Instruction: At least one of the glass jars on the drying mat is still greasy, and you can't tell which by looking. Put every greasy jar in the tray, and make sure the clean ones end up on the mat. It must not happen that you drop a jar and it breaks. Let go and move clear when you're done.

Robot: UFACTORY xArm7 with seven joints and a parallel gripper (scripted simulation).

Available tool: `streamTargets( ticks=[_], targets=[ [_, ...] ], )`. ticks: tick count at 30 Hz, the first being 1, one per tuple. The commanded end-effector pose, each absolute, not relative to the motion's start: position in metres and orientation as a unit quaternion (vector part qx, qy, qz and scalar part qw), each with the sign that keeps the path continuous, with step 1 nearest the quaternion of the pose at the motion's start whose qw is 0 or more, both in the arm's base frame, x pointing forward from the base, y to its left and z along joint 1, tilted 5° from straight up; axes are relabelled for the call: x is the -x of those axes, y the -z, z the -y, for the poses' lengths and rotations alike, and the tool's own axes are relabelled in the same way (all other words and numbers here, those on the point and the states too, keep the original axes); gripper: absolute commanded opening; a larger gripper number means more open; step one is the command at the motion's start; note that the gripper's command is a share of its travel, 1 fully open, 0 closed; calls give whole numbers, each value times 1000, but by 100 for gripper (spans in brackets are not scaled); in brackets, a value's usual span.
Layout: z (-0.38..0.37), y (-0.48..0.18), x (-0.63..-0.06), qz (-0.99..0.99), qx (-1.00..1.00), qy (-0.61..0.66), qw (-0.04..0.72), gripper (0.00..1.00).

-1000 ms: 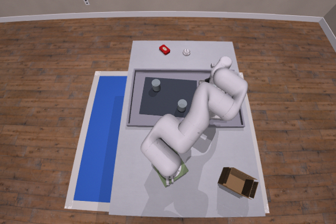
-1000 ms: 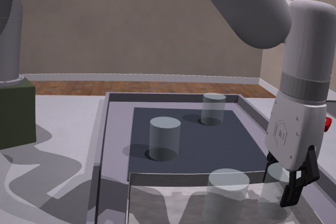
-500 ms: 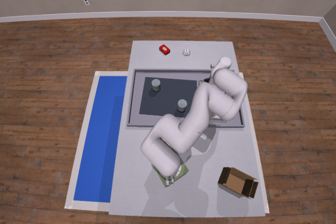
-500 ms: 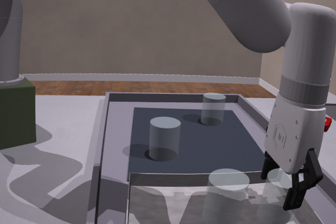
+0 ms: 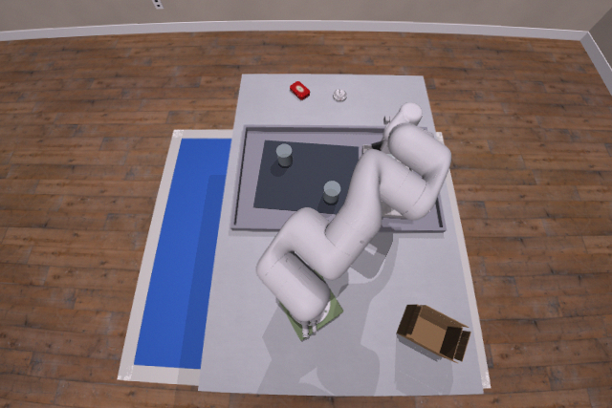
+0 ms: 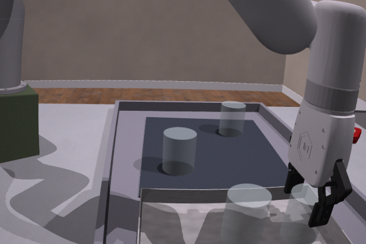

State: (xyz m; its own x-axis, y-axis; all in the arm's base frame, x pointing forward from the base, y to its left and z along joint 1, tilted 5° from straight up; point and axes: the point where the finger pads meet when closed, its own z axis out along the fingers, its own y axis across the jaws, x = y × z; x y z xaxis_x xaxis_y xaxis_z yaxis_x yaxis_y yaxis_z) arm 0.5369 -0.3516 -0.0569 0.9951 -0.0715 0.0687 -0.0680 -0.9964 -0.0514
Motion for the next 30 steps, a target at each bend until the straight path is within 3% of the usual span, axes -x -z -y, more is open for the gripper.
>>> streamTargets(
  ticks=[1,30],
  targets=[
    [354,47,-538,-35,998,38,23,100],
    [357,-42,-531,-35,998,38,23,100]
  ],
)
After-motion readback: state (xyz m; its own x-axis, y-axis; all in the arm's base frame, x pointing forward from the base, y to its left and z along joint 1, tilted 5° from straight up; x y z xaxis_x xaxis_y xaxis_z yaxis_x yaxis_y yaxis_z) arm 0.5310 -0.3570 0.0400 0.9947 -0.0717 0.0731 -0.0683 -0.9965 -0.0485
